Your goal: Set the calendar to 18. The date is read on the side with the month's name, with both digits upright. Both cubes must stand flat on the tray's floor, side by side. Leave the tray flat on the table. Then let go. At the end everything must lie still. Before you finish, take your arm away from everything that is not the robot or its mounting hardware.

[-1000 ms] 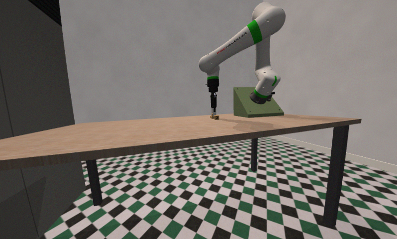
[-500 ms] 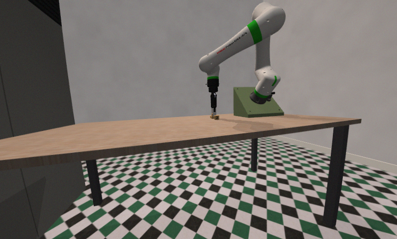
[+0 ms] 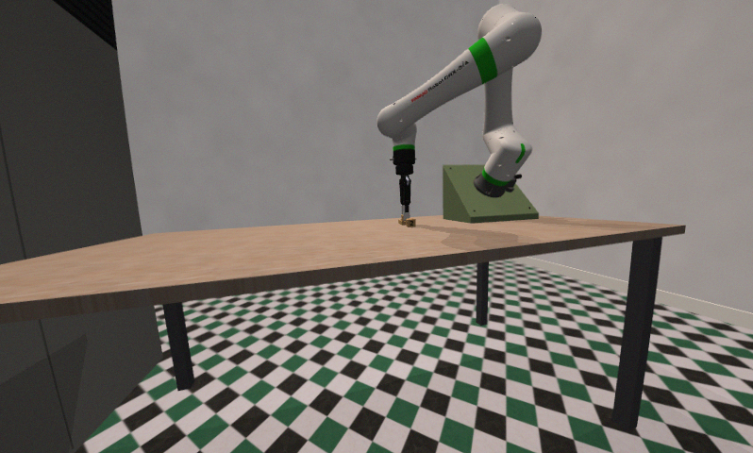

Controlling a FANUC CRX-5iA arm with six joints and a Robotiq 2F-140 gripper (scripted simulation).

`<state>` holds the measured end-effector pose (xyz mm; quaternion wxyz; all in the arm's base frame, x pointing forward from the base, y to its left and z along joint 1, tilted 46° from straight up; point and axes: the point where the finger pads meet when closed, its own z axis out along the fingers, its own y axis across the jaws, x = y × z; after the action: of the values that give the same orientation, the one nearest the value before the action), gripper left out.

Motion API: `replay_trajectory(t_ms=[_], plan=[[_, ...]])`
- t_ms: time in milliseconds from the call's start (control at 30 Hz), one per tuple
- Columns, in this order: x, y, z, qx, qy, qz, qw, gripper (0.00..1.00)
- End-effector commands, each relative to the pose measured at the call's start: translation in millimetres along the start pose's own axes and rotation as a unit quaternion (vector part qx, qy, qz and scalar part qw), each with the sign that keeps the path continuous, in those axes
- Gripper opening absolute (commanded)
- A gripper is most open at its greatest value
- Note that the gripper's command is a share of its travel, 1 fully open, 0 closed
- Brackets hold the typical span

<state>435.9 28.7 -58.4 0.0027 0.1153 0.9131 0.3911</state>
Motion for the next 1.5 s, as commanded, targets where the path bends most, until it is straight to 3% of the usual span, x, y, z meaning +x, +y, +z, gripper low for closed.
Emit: replay_trajectory(t_ms=[0,1100,1467], plan=[[0,0,0,0.000,0.000,0.000,1.000,0.17],[0,0,-2,0.000,0.000,0.000,1.000,0.17],[0,0,-50,0.000,0.000,0.000,1.000,0.17]])
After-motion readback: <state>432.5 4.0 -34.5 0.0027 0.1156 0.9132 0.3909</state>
